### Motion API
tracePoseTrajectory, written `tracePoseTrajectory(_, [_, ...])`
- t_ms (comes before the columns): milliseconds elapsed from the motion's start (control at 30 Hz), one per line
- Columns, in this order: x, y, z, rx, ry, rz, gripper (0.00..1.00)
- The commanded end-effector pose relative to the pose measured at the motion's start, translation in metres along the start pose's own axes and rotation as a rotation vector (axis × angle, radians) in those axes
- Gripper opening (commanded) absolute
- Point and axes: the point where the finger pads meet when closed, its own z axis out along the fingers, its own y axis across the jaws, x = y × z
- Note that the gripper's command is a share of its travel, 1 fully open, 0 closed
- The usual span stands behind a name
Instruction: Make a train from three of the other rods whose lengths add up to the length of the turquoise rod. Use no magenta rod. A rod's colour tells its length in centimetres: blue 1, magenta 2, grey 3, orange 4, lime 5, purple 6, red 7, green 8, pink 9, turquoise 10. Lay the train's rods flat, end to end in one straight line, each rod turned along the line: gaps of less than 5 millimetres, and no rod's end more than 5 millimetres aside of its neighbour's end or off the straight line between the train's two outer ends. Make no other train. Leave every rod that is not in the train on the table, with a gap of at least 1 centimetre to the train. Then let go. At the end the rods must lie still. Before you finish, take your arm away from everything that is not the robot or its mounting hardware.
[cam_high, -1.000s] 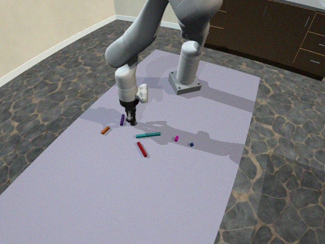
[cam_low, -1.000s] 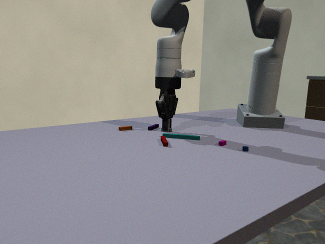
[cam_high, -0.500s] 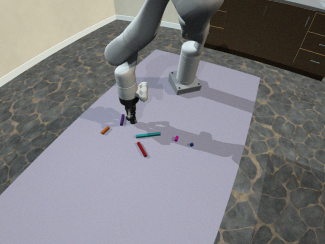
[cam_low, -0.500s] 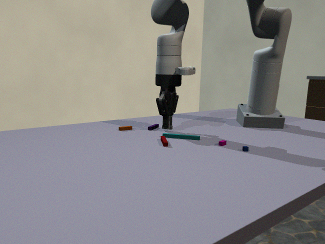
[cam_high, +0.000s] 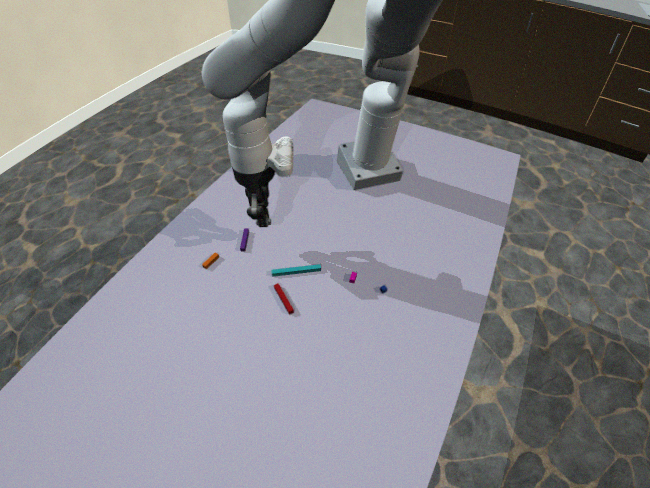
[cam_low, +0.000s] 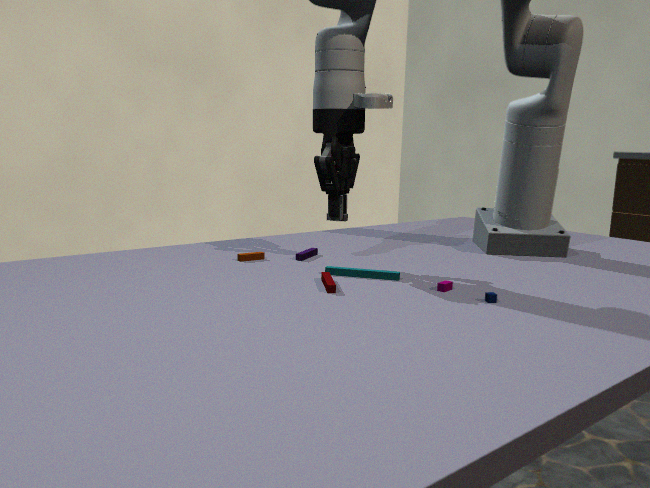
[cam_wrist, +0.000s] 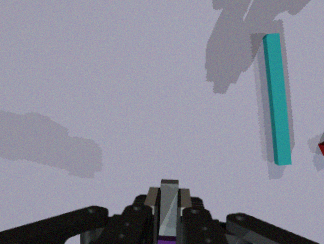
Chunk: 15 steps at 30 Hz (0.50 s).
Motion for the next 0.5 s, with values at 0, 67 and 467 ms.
tracePoseTrajectory(0, [0.000, 0.011, -0.017, -0.025, -0.009, -0.015, 0.05])
tracePoseTrajectory(67, [0.000, 0.011, -0.017, -0.025, -0.009, -0.015, 0.05])
tracePoseTrajectory(467, [0.000, 0.010, -0.038, -0.025, -0.009, -0.015, 0.05])
